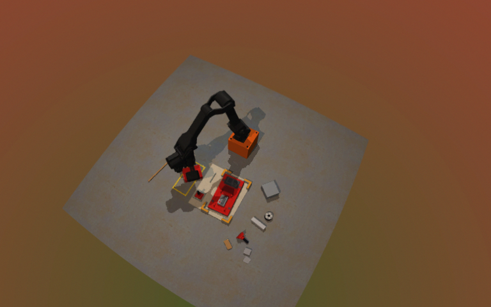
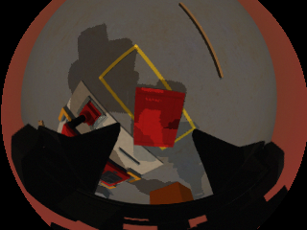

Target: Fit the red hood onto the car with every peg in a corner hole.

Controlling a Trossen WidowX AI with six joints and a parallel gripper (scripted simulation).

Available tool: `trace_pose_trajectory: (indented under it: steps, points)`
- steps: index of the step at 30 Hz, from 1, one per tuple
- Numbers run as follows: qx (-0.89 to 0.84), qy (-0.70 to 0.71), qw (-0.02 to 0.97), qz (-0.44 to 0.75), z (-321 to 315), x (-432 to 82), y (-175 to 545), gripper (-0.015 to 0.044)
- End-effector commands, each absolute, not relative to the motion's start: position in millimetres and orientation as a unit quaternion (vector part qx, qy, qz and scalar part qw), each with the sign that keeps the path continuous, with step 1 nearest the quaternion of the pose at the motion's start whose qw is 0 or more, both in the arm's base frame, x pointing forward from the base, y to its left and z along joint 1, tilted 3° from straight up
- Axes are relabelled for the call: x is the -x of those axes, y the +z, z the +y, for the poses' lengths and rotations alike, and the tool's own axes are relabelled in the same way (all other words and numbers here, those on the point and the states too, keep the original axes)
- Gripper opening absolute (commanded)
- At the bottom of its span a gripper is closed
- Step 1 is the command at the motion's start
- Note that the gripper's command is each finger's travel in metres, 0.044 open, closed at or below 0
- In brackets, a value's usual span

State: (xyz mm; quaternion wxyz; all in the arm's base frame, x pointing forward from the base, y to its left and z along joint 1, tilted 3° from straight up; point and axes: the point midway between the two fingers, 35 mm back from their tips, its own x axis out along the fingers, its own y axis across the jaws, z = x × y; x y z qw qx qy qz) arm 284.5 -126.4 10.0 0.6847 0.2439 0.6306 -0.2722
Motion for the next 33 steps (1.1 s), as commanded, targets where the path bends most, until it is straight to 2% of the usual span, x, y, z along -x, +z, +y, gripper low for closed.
trace_pose_trajectory:
  steps: [1, 33]
  points:
    - [-0.246, -0.271, 0.681, 0.634, -125.2, -282.4, 3.0, 0.044]
    - [-0.246, -0.271, 0.681, 0.634, -126.9, -282.3, -21.3, 0.044]
